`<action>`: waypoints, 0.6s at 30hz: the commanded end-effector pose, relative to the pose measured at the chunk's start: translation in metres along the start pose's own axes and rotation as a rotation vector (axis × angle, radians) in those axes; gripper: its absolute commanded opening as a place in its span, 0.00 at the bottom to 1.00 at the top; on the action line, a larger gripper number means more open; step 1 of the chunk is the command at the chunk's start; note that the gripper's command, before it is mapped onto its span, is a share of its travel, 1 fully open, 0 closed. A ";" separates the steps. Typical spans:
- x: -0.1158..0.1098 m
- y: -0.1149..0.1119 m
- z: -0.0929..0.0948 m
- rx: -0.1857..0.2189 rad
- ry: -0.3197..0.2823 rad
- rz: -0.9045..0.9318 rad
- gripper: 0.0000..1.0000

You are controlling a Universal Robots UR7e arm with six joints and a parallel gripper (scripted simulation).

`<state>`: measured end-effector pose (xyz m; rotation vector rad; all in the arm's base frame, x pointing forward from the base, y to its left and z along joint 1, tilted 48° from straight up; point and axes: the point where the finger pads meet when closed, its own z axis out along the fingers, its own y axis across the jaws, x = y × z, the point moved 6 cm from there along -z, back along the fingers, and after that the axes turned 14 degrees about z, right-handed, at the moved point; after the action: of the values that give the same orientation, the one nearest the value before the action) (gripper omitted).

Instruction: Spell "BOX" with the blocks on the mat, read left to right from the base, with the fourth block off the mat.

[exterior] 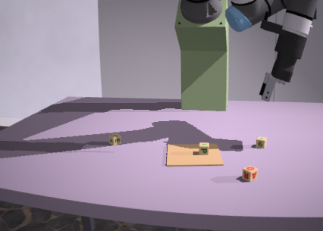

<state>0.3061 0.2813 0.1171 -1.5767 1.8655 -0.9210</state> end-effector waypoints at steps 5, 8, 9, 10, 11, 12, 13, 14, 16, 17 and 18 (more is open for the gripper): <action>-0.008 -0.022 0.009 -0.004 0.000 0.002 1.00; -0.017 -0.061 0.022 -0.008 0.000 0.003 1.00; -0.020 -0.077 0.027 -0.009 0.000 0.003 1.00; -0.021 -0.094 0.031 -0.009 0.000 0.003 1.00; -0.023 -0.112 0.036 -0.009 -0.001 0.003 1.00; -0.023 -0.112 0.036 -0.009 -0.001 0.003 1.00; -0.023 -0.112 0.036 -0.009 -0.001 0.003 1.00; -0.023 -0.129 0.040 -0.008 -0.001 0.003 1.00; -0.022 -0.161 0.046 -0.005 -0.001 0.002 1.00; -0.021 -0.174 0.048 -0.004 -0.001 0.002 1.00; -0.020 -0.184 0.050 -0.002 -0.002 0.001 1.00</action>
<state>0.4298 0.2842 0.1975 -1.5820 1.8732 -0.9125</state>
